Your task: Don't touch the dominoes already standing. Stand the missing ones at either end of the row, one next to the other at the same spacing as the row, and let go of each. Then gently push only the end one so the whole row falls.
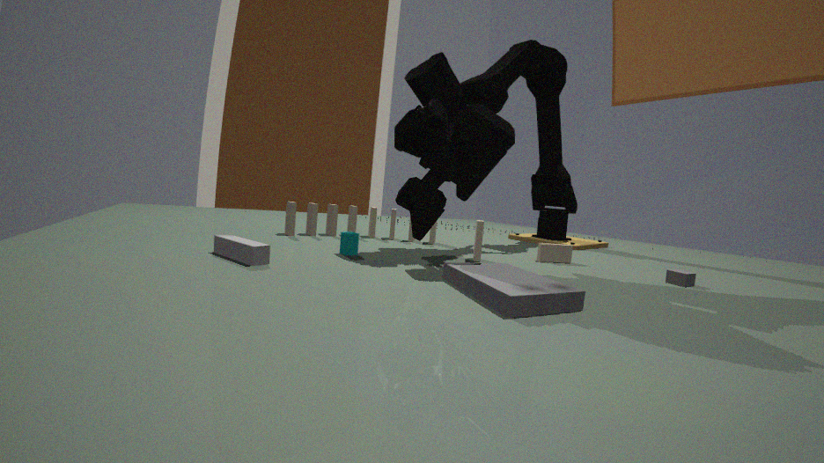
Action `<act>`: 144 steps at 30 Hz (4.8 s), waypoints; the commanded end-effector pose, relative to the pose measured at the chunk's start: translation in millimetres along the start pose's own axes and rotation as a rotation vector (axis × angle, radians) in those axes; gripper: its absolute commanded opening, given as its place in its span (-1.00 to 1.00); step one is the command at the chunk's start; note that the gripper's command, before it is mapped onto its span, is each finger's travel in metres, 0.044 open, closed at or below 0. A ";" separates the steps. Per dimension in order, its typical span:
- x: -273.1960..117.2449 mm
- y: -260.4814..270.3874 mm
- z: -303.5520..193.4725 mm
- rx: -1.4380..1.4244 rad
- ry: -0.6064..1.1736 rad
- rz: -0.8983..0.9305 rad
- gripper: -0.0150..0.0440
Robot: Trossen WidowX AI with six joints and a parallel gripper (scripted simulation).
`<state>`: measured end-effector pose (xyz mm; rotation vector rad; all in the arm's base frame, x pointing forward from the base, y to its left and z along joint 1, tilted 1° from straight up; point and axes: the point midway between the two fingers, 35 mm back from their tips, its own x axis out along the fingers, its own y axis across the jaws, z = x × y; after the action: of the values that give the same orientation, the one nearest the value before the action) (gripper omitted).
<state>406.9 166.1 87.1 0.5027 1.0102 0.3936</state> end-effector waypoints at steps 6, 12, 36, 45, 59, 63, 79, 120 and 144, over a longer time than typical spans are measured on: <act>-56.9 28.3 -17.0 0.440 0.205 -0.545 1.00; -85.6 27.7 -34.8 0.499 0.269 -0.706 1.00; -55.2 6.1 -49.5 0.499 0.269 -0.706 1.00; -37.8 -8.4 -61.0 0.499 0.270 -0.706 1.00; -27.5 -16.9 -67.0 0.499 0.270 -0.706 0.91; -27.5 -16.9 -67.0 0.499 0.270 -0.706 0.56; -27.5 -16.9 -67.0 0.499 0.270 -0.706 -0.13; -191.2 -52.2 -31.1 0.509 0.261 -0.722 -0.13; -119.2 -108.7 -72.8 0.510 0.263 -0.722 -0.13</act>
<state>298.9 29.3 94.1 0.5113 1.4615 -0.4665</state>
